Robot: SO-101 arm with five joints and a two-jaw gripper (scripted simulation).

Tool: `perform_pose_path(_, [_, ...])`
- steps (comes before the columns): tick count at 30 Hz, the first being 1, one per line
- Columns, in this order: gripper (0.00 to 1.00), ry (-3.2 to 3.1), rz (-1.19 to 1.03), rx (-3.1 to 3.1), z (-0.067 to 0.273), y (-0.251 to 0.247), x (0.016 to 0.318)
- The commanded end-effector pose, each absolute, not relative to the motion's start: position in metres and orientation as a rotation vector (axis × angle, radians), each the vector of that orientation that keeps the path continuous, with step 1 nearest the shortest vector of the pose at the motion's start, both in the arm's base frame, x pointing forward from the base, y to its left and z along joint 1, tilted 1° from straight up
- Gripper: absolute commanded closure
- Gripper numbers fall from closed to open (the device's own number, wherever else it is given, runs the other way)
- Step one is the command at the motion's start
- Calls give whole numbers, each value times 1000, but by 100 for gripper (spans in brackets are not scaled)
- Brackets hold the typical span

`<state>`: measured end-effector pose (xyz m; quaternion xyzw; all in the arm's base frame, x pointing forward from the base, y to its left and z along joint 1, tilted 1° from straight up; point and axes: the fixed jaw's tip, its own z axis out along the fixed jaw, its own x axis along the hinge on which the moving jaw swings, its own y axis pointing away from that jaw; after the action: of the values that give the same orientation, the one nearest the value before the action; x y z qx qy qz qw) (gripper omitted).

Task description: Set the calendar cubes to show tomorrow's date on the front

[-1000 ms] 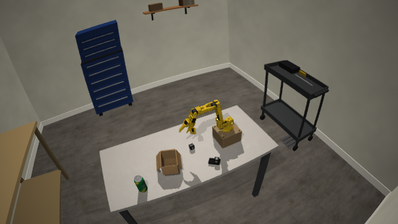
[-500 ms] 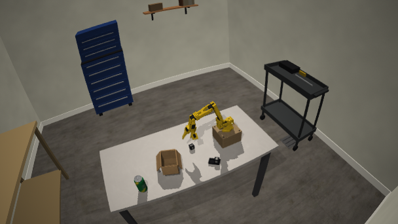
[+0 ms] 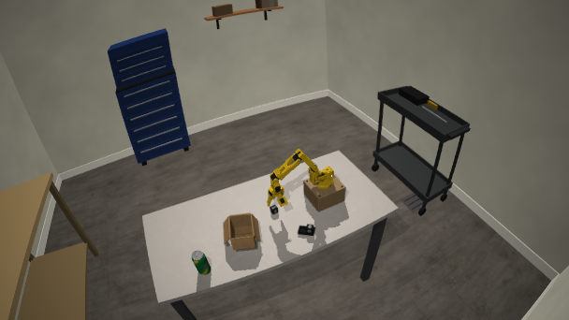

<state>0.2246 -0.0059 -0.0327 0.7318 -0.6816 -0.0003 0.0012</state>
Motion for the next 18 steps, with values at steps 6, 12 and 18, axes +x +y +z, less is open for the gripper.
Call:
perform_pose_path(6, [65,-2142,5,2302,-34,-8,226])
perform_pose_path(12, [65,-2142,5,2302,-34,-8,226])
perform_pose_path(18, [65,-2145,23,2312,-35,-13,228])
